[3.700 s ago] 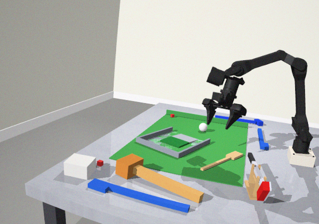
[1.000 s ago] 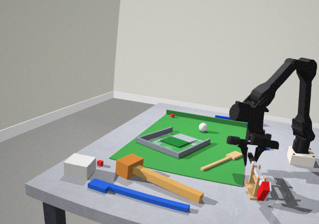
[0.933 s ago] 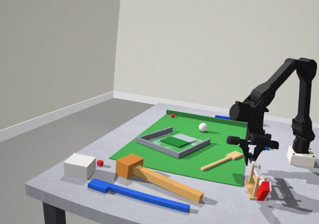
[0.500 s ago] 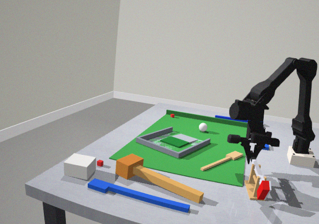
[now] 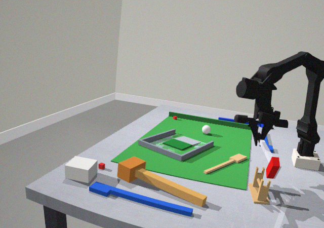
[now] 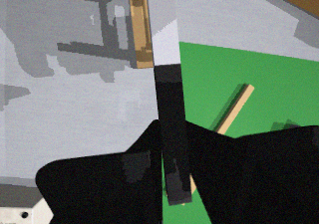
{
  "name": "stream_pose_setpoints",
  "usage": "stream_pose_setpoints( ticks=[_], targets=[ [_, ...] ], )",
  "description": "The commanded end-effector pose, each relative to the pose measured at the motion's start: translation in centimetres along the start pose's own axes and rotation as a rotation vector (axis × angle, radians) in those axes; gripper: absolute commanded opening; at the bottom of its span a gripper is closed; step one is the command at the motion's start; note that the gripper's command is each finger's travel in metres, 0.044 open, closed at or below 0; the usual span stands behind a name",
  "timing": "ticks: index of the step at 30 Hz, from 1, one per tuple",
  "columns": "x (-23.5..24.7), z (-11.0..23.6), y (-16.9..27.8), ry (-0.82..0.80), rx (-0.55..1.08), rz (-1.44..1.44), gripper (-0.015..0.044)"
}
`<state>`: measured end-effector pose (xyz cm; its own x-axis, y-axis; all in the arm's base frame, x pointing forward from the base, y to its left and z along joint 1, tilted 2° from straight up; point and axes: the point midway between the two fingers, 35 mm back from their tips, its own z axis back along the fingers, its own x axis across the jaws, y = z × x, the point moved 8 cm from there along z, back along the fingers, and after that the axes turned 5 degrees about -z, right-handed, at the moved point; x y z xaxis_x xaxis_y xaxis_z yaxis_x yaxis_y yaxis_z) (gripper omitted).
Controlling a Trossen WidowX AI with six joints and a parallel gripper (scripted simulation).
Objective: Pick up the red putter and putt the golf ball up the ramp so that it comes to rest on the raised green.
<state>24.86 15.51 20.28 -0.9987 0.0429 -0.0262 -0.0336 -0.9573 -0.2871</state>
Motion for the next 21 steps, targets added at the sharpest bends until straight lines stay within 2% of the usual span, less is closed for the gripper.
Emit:
stream_pose_setpoints(
  ticks=[1,4,21],
  targets=[
    [0.1,1.2,-0.4,0.008,-0.016,0.006,0.0000],
    [-0.1,0.5,0.2,0.004,0.002,-0.020,0.0000],
    [-3.8,3.1,7.8,0.086,0.057,-0.523,0.0000]
  ],
)
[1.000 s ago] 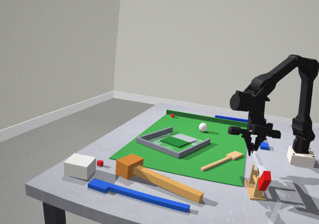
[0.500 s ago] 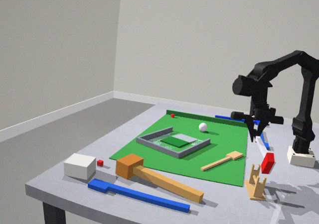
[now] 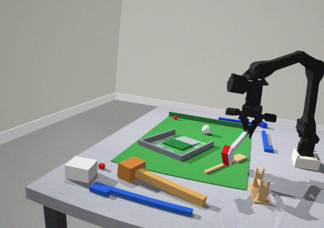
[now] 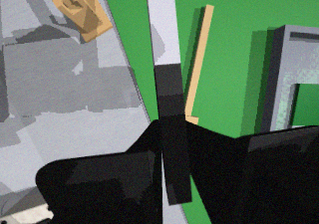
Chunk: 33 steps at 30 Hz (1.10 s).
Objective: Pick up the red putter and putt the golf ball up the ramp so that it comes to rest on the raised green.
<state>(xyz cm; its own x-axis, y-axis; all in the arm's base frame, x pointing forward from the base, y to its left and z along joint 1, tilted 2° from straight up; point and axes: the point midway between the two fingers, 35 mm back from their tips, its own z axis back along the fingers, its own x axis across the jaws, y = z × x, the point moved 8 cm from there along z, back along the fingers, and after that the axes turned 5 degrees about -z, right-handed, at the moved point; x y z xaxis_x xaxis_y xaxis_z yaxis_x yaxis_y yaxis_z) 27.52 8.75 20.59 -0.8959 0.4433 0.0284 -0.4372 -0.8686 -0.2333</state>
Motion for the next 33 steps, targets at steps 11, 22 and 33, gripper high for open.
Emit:
stream_pose_setpoints(
  ticks=[11,22,33],
  targets=[
    [-4.5,2.3,5.6,0.080,0.018,-0.418,0.0000],
    [-6.7,3.9,10.7,0.125,0.042,-0.755,0.0000],
    [-7.8,5.5,16.1,0.169,0.061,-1.093,0.0000]
  ],
)
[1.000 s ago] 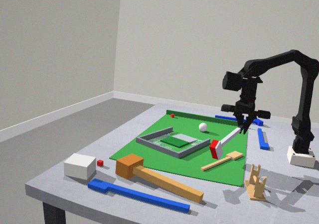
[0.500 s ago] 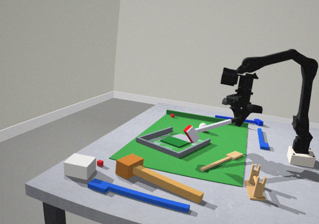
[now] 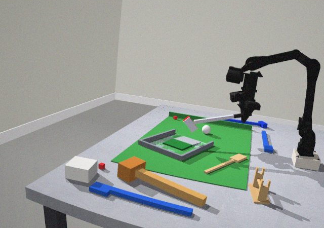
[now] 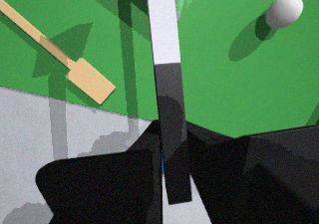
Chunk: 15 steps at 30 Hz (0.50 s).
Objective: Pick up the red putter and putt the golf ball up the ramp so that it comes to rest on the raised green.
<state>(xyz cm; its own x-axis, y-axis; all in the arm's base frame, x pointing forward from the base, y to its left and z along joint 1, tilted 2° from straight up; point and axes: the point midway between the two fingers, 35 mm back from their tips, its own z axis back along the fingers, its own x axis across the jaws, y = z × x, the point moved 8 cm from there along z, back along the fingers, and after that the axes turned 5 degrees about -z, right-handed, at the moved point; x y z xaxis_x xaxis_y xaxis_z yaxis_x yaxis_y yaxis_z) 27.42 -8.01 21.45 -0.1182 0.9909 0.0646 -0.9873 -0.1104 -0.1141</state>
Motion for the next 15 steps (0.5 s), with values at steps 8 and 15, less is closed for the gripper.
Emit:
stream_pose_setpoints(
  ticks=[8,15],
  targets=[
    [-5.2,1.4,2.6,0.050,0.006,-0.358,0.0000],
    [-8.0,2.0,4.9,0.075,0.019,-0.572,0.0000]
  ],
)
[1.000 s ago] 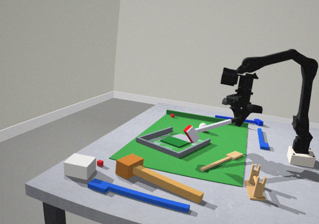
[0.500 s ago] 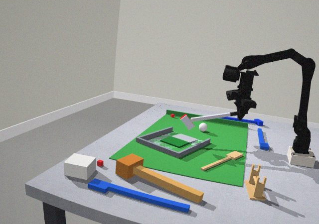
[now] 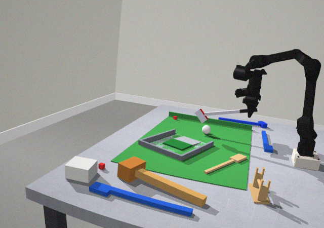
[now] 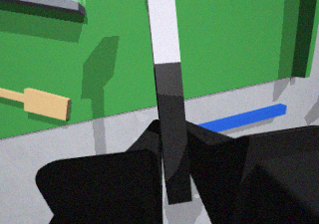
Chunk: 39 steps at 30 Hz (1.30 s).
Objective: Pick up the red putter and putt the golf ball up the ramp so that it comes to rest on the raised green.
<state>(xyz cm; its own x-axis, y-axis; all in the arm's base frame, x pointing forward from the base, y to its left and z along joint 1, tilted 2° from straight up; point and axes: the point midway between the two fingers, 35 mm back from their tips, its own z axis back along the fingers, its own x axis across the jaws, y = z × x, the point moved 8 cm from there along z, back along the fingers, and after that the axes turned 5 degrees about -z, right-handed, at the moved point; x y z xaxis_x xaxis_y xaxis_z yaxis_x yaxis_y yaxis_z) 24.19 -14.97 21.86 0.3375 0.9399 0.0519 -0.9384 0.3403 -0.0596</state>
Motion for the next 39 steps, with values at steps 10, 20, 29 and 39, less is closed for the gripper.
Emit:
stream_pose_setpoints(
  ticks=[10,20,29,39],
  targets=[
    [-4.0,0.9,1.0,0.034,0.000,-0.250,0.0000],
    [-4.1,-1.6,0.9,0.033,0.000,-0.250,0.0000],
    [-4.1,-3.3,1.0,0.033,0.000,-0.250,0.0000],
    [-4.2,-4.7,1.0,0.033,0.000,-0.250,0.0000]
  ],
)
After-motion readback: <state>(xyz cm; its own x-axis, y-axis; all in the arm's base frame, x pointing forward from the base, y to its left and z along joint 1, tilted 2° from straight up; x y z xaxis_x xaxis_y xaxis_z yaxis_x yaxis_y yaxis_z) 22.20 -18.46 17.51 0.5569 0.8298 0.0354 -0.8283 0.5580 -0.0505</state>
